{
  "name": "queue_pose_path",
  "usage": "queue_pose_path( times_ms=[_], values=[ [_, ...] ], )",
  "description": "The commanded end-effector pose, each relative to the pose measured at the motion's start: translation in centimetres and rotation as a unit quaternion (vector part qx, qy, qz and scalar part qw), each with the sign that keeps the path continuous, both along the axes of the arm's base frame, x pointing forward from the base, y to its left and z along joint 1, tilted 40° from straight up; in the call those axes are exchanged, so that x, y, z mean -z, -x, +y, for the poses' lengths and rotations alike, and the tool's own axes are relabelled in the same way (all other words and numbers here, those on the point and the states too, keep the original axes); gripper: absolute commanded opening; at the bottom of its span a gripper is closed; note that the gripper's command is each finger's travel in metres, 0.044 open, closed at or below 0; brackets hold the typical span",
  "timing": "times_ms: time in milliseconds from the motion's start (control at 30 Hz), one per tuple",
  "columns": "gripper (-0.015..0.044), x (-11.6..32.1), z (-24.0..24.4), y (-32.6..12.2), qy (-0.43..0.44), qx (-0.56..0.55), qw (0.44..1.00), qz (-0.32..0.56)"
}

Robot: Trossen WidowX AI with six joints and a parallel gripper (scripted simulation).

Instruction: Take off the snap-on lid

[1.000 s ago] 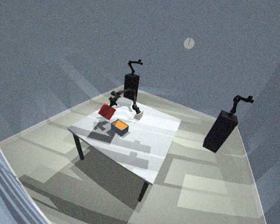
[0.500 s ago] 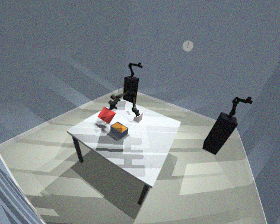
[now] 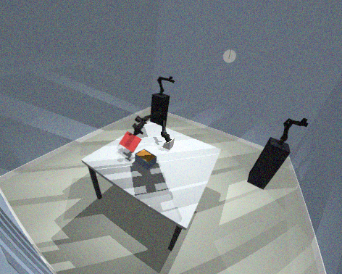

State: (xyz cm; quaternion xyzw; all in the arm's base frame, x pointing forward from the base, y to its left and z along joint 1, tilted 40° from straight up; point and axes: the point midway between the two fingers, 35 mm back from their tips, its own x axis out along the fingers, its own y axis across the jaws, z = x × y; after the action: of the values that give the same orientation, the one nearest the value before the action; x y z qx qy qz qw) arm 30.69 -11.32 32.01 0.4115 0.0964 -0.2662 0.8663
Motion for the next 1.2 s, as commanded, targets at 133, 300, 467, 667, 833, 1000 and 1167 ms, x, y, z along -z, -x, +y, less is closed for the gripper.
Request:
queue_pose_path(
  times_ms=[133,300,467,667,833,1000,1167],
  values=[
    [0.0000,0.3,-0.3,-0.2,0.001,-0.005,1.000,-0.003],
    [0.0000,0.6,-0.5,-0.2,0.002,-0.005,1.000,-0.004],
    [0.0000,0.9,-0.8,-0.3,0.002,-0.005,1.000,-0.004],
    [0.0000,1.2,-1.1,-0.4,0.002,-0.005,1.000,-0.004],
    [0.0000,1.5,-1.3,-0.4,0.002,-0.005,1.000,-0.004],
    [0.0000,1.8,-1.6,-0.5,0.002,-0.005,1.000,-0.004],
    [0.0000,2.1,-1.8,-0.5,0.002,-0.005,1.000,-0.004]
  ],
)
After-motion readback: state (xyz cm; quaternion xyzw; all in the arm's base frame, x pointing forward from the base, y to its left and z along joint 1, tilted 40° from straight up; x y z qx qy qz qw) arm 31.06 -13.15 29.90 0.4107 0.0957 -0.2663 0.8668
